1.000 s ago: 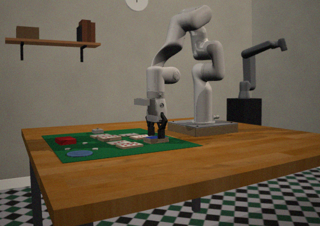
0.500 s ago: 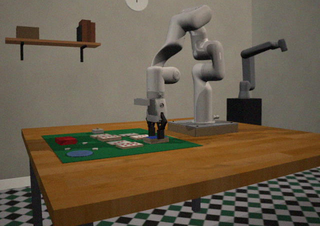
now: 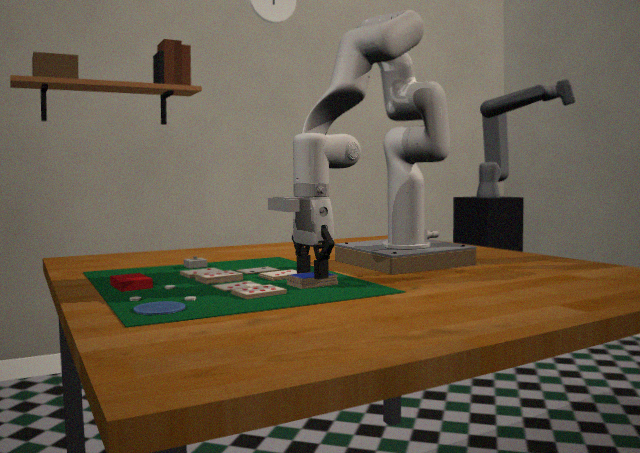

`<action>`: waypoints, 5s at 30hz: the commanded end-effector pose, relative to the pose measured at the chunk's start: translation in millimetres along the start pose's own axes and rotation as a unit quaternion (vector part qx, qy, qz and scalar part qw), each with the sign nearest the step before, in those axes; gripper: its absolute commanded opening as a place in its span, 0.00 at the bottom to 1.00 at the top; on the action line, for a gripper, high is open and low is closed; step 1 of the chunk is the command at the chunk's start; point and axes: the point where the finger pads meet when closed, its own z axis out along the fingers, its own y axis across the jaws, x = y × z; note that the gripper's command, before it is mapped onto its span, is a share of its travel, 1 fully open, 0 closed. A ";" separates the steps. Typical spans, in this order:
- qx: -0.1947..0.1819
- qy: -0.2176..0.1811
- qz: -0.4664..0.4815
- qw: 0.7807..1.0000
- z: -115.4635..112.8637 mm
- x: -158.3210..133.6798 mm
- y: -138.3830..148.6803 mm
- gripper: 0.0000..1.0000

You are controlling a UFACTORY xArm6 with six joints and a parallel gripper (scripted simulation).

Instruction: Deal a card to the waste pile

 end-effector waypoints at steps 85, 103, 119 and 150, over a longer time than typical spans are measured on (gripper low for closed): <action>0.001 0.002 -0.021 1.000 -41.0 6.0 87.0 0.73; 0.001 0.002 -0.030 1.000 -40.9 7.8 120.5 0.73; 0.001 0.002 -0.030 1.000 -39.5 7.8 120.6 0.73; 0.001 0.002 -0.030 1.000 -0.8 7.9 121.2 0.73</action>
